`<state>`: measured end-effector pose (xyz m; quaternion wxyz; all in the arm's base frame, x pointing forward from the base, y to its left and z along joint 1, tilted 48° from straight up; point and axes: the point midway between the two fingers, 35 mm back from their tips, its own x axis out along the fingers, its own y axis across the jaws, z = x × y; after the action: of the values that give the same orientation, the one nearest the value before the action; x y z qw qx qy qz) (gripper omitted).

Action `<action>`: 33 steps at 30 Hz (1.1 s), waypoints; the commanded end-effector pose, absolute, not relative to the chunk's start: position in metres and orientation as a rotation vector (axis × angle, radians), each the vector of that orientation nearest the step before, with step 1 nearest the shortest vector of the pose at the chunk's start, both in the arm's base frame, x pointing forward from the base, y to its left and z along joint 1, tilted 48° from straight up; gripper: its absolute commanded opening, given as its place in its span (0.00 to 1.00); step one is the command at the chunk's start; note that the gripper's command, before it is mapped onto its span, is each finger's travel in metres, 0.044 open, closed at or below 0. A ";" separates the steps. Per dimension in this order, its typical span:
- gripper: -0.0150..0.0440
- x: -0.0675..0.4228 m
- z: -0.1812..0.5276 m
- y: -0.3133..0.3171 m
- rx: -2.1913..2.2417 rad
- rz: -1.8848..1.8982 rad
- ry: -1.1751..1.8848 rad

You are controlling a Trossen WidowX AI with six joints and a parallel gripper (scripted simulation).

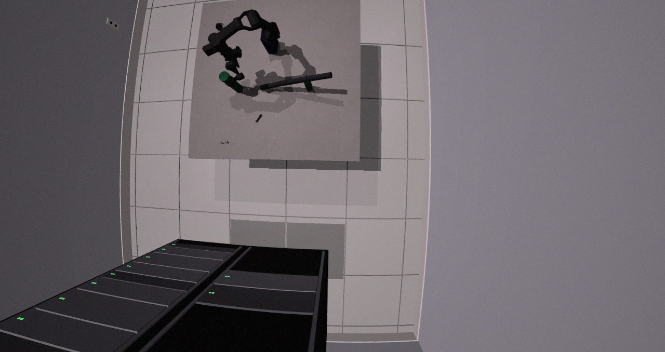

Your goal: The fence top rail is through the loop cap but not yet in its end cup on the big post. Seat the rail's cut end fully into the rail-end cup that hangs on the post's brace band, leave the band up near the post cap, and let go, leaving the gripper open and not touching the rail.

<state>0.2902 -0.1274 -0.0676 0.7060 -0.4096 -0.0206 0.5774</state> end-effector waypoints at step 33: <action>1.00 0.309 -0.093 -0.085 -0.915 1.272 -0.044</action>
<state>0.3080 -0.0884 -0.0919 0.7060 -0.4142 -0.0190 0.5742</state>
